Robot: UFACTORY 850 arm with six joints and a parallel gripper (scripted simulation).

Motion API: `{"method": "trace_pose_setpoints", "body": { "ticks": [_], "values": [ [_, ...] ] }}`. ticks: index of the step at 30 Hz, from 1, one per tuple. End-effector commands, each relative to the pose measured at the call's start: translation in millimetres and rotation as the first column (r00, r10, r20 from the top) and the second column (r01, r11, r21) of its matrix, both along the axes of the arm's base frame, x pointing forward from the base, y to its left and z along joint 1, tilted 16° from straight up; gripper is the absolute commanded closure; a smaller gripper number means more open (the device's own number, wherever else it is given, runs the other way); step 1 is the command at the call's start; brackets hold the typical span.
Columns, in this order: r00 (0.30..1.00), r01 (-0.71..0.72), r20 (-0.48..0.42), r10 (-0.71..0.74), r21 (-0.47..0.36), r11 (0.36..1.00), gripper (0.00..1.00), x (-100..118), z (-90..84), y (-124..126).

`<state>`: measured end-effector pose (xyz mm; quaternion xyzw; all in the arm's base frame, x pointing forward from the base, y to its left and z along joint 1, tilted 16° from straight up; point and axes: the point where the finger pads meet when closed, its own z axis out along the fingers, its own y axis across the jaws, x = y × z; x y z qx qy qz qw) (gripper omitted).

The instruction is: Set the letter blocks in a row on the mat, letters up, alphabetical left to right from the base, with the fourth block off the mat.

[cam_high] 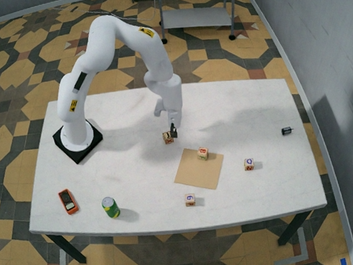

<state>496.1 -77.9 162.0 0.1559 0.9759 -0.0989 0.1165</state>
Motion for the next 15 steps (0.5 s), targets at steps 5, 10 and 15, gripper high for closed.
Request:
{"method": "trace_pose_setpoints", "body": {
  "ticks": [5,10,15],
  "values": [
    [0.977,-0.206,-0.054,0.205,-0.024,0.978,0.00,-15.3,-4.1,11.9],
    [0.940,-0.334,-0.089,0.329,-0.037,0.942,0.00,-25.8,-7.4,19.2],
    [0.896,-0.436,-0.118,0.428,-0.044,0.899,0.00,-34.8,-10.1,25.2]
  ]
}}
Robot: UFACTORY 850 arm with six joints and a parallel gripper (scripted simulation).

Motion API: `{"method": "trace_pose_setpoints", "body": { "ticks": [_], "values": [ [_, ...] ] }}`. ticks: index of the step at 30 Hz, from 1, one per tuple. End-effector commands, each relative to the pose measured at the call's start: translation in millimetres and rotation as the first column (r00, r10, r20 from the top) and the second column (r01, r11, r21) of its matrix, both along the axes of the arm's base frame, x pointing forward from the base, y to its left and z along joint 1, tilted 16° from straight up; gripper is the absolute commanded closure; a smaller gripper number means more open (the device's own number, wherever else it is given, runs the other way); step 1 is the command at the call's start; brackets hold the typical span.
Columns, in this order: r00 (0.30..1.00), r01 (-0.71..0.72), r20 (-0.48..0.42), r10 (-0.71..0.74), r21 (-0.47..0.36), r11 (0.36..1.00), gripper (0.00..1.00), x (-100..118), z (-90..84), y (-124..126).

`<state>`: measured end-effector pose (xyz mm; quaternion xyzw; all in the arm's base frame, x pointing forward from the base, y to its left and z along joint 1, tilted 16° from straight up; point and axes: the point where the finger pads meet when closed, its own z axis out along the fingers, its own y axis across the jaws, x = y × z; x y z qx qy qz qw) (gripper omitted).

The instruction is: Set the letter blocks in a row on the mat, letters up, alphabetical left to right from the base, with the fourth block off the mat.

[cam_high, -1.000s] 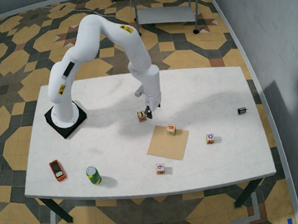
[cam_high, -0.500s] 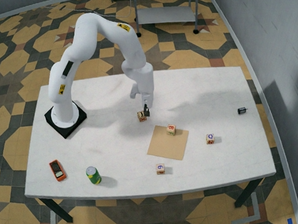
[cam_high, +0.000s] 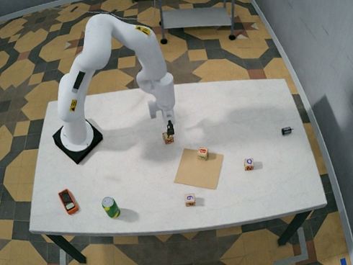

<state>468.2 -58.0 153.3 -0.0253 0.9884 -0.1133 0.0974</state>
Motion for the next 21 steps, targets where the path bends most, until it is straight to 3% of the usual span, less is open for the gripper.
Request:
{"method": "trace_pose_setpoints", "body": {
  "ticks": [1,3,4,21],
  "values": [
    [0.994,-0.106,-0.030,0.106,-0.009,0.994,0.00,-7.9,-1.7,5.8],
    [0.993,-0.111,-0.031,0.111,-0.010,0.994,0.00,-8.3,-1.8,6.1],
    [0.993,-0.111,-0.031,0.111,-0.010,0.994,0.13,-8.3,-1.8,6.1],
    [0.993,-0.111,-0.031,0.111,-0.010,0.994,0.13,-8.3,-1.8,6.1]
  ]
}}
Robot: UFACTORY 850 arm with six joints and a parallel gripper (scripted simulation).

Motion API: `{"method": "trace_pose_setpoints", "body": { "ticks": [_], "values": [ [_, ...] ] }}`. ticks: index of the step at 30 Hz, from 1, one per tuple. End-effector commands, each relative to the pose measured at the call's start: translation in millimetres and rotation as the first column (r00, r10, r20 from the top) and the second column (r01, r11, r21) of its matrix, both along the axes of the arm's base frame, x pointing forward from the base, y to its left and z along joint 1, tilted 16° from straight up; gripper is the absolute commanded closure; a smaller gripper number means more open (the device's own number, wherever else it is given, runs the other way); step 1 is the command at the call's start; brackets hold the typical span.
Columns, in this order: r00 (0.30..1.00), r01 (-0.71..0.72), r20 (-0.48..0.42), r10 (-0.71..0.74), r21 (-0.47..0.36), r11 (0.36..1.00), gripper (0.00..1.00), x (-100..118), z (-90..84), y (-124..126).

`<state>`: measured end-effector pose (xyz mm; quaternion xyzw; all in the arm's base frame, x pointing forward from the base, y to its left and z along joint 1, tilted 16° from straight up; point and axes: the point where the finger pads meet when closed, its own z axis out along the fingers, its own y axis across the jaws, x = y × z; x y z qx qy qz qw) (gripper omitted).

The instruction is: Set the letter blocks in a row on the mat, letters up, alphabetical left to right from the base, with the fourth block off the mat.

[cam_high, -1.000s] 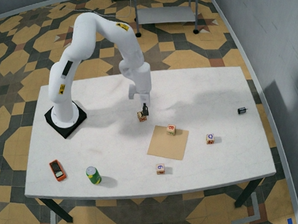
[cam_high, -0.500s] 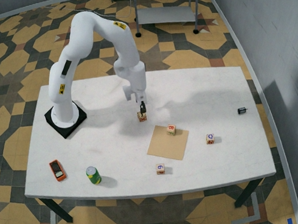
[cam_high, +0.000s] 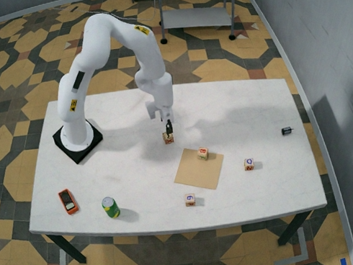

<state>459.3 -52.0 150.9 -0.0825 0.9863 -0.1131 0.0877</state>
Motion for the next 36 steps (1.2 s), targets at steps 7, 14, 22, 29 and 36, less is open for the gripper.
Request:
{"method": "trace_pose_setpoints", "body": {
  "ticks": [7,14,22,29,36],
  "values": [
    [1.000,0.000,0.001,0.000,0.000,1.000,0.13,0.6,0.6,0.1],
    [1.000,0.000,0.001,0.000,0.000,1.000,0.13,0.6,0.6,0.1],
    [1.000,-0.006,0.000,0.006,-0.001,1.000,0.13,0.8,-0.6,-0.2],
    [1.000,-0.021,-0.004,0.021,-0.005,1.000,0.13,1.8,-5.6,-1.2],
    [1.000,-0.021,-0.004,0.021,-0.005,1.000,0.13,3.4,-14.0,-2.9]
  ]
}}
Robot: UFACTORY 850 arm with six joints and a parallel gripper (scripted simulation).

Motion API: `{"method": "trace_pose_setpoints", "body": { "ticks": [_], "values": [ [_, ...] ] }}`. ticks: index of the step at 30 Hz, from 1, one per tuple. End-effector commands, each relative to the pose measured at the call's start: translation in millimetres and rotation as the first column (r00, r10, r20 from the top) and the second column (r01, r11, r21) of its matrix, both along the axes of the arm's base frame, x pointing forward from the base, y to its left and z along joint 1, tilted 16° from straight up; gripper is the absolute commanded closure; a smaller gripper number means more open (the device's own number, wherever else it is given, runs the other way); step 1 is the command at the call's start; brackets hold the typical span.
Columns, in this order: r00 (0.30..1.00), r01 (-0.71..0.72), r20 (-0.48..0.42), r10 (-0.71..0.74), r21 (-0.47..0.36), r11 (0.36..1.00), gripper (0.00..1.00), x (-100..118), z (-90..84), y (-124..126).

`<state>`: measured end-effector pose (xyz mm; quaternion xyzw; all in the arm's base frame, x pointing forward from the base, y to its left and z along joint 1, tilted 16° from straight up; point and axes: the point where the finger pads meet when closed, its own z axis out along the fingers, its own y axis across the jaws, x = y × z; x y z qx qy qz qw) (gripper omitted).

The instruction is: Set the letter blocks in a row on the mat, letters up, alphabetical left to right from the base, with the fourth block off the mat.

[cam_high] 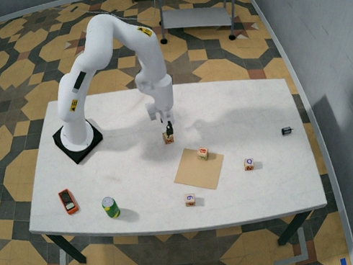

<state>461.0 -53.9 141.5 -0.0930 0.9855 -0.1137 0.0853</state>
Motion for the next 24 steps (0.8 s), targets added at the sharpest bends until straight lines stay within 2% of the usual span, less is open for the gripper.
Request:
{"method": "trace_pose_setpoints", "body": {
  "ticks": [1,24],
  "values": [
    [1.000,0.000,0.003,0.000,-0.001,1.000,0.13,1.6,-4.6,-1.0],
    [1.000,0.000,0.003,0.000,-0.001,1.000,0.13,6.7,-31.4,-6.5]
  ]
}}
